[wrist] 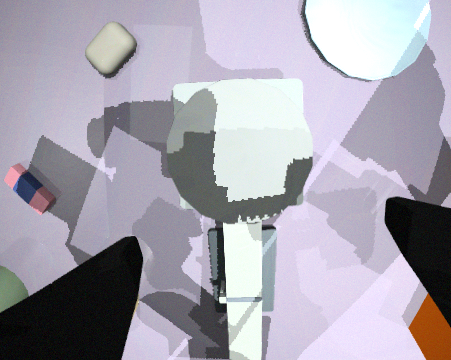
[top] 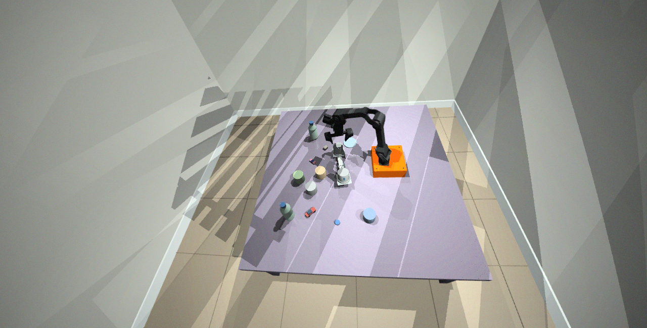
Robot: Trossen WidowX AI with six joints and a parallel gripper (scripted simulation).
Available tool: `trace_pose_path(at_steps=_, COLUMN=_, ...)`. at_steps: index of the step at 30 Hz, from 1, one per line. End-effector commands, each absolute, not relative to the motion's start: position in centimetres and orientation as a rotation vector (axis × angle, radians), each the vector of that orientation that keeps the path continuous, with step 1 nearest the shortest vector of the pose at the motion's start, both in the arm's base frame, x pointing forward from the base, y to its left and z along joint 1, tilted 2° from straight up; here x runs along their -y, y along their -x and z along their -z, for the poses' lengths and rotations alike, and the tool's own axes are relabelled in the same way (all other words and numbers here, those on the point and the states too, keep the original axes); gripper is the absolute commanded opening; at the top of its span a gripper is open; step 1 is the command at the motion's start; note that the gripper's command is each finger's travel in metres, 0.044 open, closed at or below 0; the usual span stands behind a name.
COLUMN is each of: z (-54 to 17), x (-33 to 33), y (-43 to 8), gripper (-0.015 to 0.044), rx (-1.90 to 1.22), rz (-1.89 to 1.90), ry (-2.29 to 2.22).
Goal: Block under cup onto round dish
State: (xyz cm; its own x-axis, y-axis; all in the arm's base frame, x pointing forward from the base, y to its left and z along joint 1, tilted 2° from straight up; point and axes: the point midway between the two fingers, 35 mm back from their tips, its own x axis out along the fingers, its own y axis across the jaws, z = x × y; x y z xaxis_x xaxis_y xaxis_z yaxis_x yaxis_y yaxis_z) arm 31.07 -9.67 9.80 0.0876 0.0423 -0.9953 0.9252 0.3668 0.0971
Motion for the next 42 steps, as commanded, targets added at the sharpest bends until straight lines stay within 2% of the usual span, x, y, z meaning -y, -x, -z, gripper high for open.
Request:
trace_pose_path(at_steps=1, z=-8.5, x=10.2, y=-32.3, gripper=0.0440, rx=-1.304, rz=0.963, ry=-1.029)
trace_pose_path(at_steps=42, z=-2.6, x=10.1, y=-32.6, gripper=0.0440, rx=-1.304, rz=0.969, ry=-1.031)
